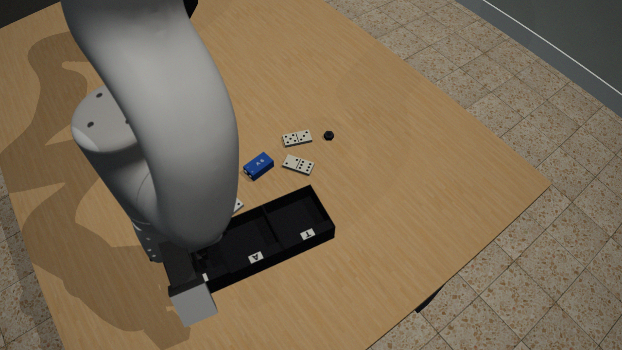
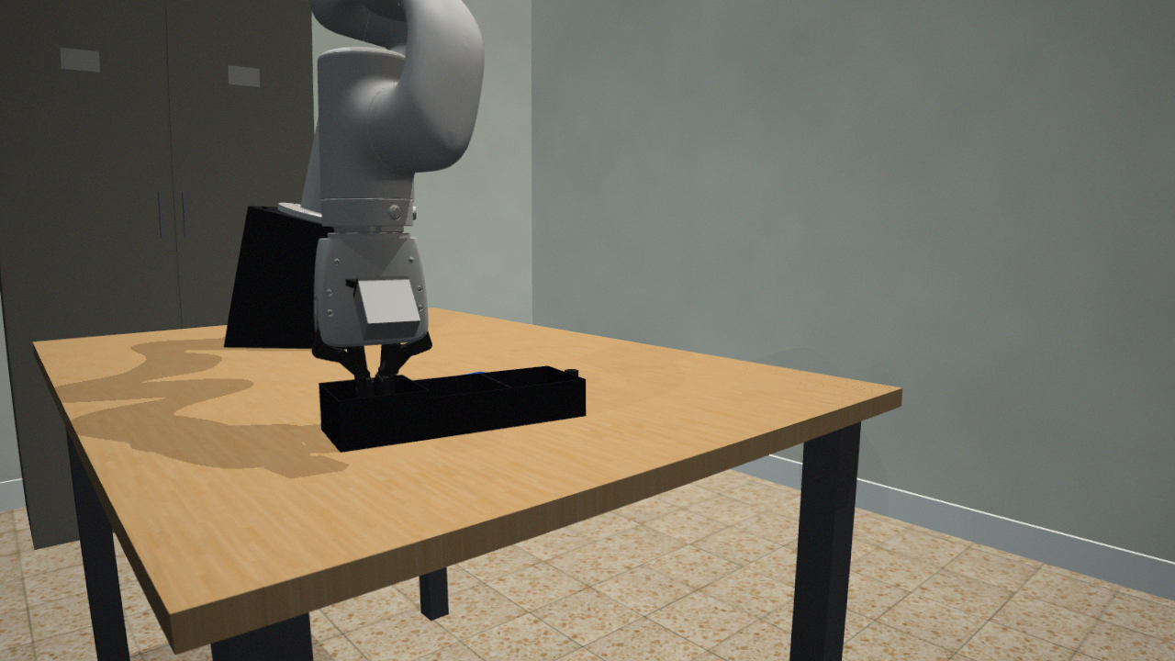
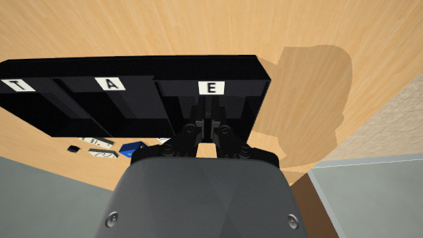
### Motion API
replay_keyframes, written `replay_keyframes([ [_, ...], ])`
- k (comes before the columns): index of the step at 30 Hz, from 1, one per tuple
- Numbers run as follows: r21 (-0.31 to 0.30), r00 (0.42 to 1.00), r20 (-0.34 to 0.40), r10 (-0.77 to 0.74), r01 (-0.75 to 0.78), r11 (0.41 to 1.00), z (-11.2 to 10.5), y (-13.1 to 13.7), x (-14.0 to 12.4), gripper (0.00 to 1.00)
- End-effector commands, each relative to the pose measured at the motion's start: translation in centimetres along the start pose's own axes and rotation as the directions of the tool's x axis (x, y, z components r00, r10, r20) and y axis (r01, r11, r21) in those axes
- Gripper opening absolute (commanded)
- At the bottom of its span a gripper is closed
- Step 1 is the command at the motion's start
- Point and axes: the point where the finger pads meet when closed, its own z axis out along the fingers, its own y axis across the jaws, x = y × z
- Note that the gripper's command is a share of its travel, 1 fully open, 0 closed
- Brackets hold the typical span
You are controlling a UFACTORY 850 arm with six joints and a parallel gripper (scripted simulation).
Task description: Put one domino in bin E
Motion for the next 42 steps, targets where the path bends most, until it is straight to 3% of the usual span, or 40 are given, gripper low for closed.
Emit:
replay_keyframes([
  [1,0.000,1.000,-0.002,0.000,0.000,1.000,-0.1,0.0,0.1,0.07],
  [18,0.000,1.000,-0.002,0.000,0.000,1.000,-0.2,0.0,0.1,0.07],
  [42,0.000,1.000,-0.002,0.000,0.000,1.000,-3.4,0.0,0.1,0.07],
])
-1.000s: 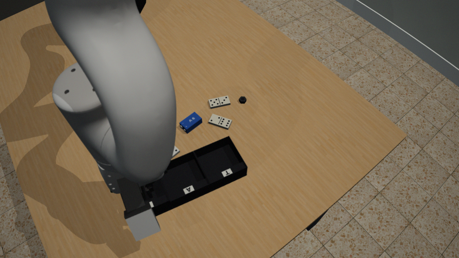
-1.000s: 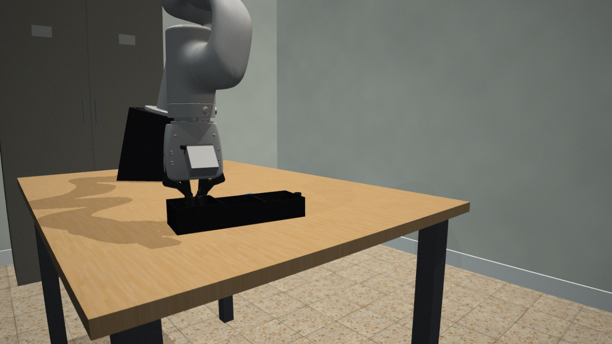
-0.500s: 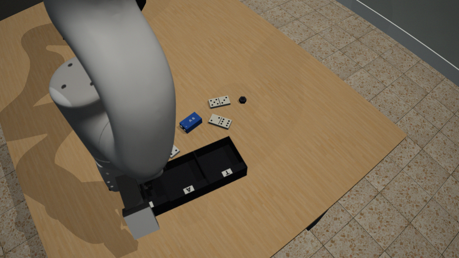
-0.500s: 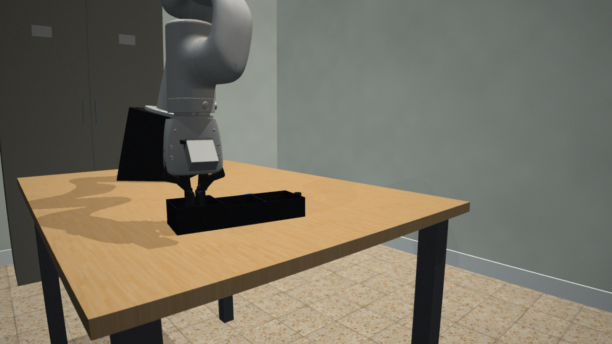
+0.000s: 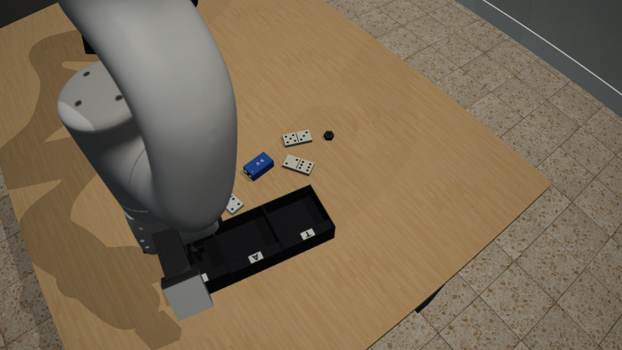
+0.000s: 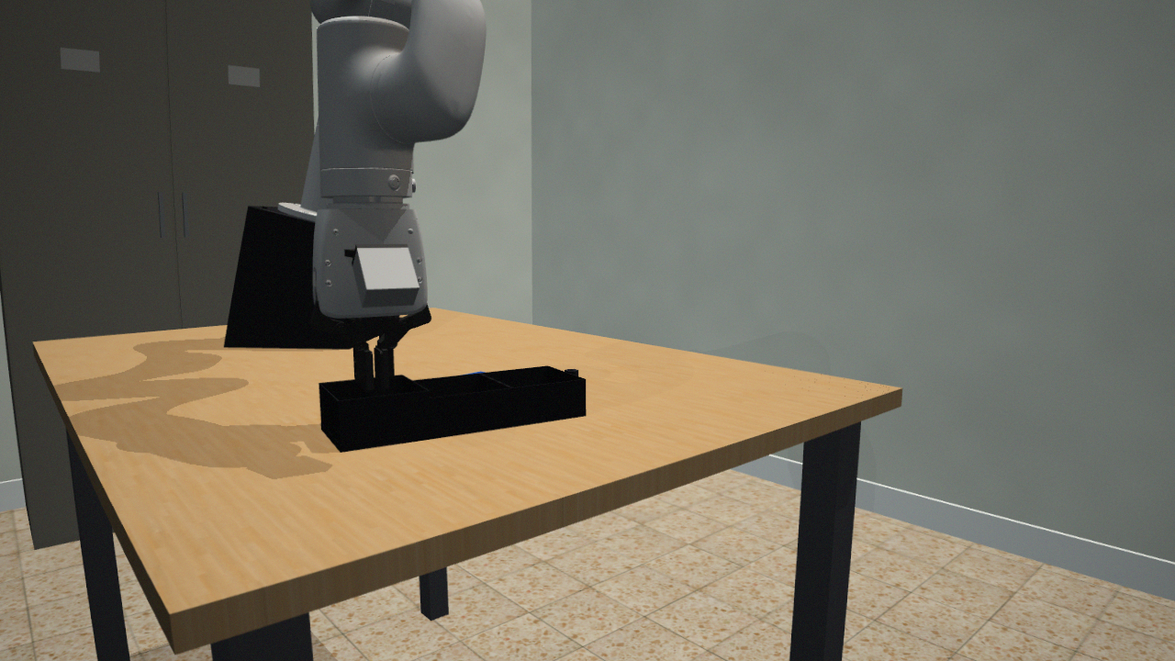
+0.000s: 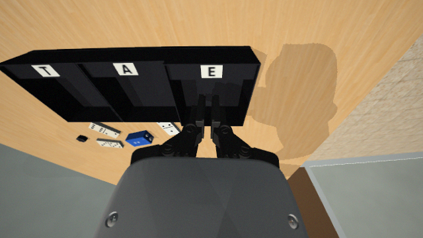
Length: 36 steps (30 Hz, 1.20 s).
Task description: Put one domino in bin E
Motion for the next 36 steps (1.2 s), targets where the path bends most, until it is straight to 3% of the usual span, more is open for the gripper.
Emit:
replay_keyframes([
  [1,0.000,1.000,-0.002,0.000,0.000,1.000,-1.2,0.0,0.1,0.07],
  [7,0.000,1.000,-0.002,0.000,0.000,1.000,-3.4,0.0,0.1,0.07],
  [13,0.000,1.000,-0.002,0.000,0.000,1.000,-3.4,0.0,0.1,0.07],
  [25,0.000,1.000,-0.002,0.000,0.000,1.000,-3.4,-6.0,0.1,0.07],
  [32,0.000,1.000,-0.002,0.000,0.000,1.000,-3.4,-8.4,0.1,0.07],
  [36,0.000,1.000,-0.002,0.000,0.000,1.000,-3.4,-8.4,0.1,0.07],
])
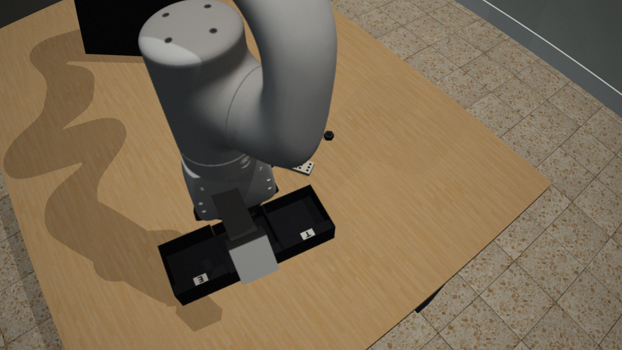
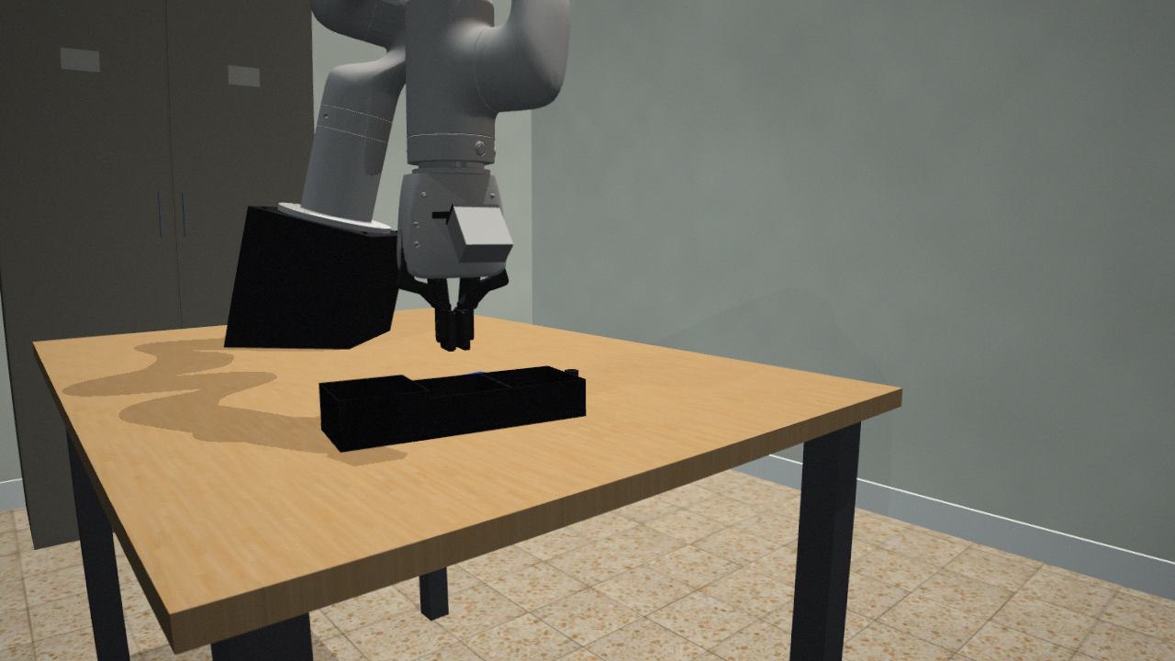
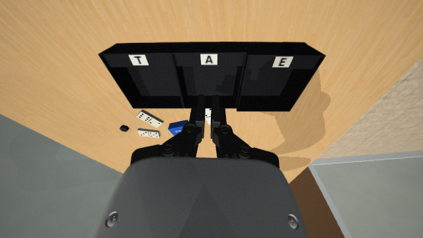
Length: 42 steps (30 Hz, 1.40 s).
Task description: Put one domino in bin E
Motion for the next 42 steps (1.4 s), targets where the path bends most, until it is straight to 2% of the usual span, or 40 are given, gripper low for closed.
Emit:
replay_keyframes([
  [1,-0.001,1.000,-0.001,0.001,-0.001,1.000,-0.1,-0.3,0.1,0.07],
  [8,-0.001,1.000,-0.001,0.001,-0.001,1.000,1.0,-0.3,0.1,0.07],
  [28,-0.001,1.000,-0.001,0.001,-0.001,1.000,5.8,-0.3,0.1,0.07],
  [42,-0.001,1.000,-0.001,0.001,-0.001,1.000,5.9,-0.3,0.1,0.07],
])
